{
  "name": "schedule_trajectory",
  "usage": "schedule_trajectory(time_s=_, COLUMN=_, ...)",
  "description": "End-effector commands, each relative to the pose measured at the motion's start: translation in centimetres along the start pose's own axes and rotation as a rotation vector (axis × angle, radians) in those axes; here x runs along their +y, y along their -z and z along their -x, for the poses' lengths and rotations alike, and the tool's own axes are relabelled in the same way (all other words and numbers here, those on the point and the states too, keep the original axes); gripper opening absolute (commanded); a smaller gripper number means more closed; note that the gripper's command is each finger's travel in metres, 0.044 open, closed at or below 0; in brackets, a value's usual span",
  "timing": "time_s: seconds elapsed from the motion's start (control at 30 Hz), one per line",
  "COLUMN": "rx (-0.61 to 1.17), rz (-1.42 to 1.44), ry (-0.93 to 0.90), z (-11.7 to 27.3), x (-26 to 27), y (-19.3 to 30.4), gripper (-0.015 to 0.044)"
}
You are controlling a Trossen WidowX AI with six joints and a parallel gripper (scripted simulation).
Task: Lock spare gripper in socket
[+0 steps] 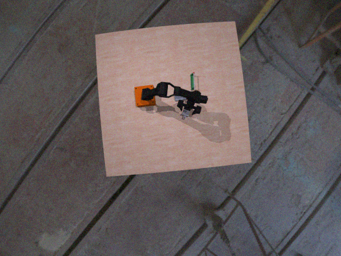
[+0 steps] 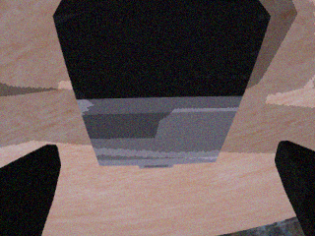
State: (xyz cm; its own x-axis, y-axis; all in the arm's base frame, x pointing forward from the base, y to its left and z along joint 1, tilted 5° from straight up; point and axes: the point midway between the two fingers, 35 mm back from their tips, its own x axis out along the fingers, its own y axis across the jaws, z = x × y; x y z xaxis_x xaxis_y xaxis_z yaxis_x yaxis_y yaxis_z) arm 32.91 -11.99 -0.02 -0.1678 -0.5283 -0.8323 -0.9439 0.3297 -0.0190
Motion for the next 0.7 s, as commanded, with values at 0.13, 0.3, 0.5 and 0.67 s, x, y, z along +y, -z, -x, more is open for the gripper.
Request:
schedule_trajectory(time_s=0.13, rx=0.007, rz=0.012, ry=-0.013, z=-1.5, x=0.4, y=-0.7, gripper=0.0440)
schedule_trajectory(time_s=0.3, rx=0.007, rz=0.012, ry=-0.013, z=-2.2, x=0.4, y=-1.1, gripper=0.0440)
schedule_trajectory(time_s=0.5, rx=0.007, rz=0.012, ry=-0.014, z=-3.1, x=0.4, y=-1.6, gripper=0.0440)
schedule_trajectory(time_s=0.67, rx=0.007, rz=0.012, ry=-0.014, z=-3.8, x=0.5, y=-2.0, gripper=0.0440)
